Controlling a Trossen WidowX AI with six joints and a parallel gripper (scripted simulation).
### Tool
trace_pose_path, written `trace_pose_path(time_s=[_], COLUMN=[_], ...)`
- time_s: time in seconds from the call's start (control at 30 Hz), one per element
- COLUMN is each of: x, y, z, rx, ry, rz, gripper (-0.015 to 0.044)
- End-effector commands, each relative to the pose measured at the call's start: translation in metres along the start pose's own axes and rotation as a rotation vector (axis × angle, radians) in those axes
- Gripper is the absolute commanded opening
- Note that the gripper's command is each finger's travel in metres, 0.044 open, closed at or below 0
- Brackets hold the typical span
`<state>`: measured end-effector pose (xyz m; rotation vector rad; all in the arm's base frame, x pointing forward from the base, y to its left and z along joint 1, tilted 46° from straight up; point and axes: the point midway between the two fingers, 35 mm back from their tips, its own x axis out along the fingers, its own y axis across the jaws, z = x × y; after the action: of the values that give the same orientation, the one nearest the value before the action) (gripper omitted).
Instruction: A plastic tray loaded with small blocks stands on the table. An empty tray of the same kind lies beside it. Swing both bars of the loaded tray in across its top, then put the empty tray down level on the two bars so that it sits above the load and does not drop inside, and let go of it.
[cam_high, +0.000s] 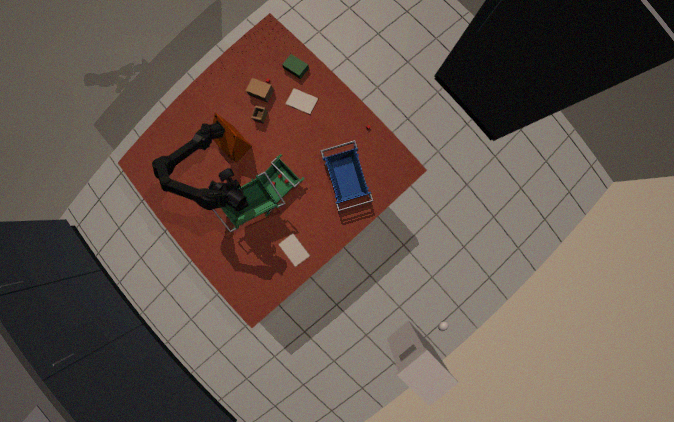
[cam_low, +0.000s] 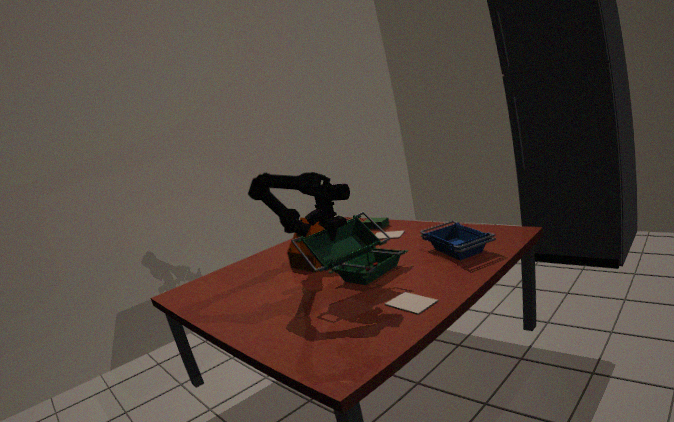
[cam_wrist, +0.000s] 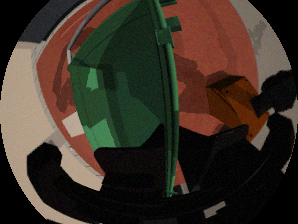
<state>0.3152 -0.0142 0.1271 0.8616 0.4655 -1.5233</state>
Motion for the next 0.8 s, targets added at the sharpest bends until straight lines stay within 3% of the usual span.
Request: trace_pose_path(time_s=[0.0,0.77], x=[-0.005,-0.002], y=[0.003,-0.016], z=[-0.018,-0.111], rx=[-0.051,-0.321], ry=[-0.004,-0.065], rz=[0.022,0.043], gripper=[0.0,0.0])
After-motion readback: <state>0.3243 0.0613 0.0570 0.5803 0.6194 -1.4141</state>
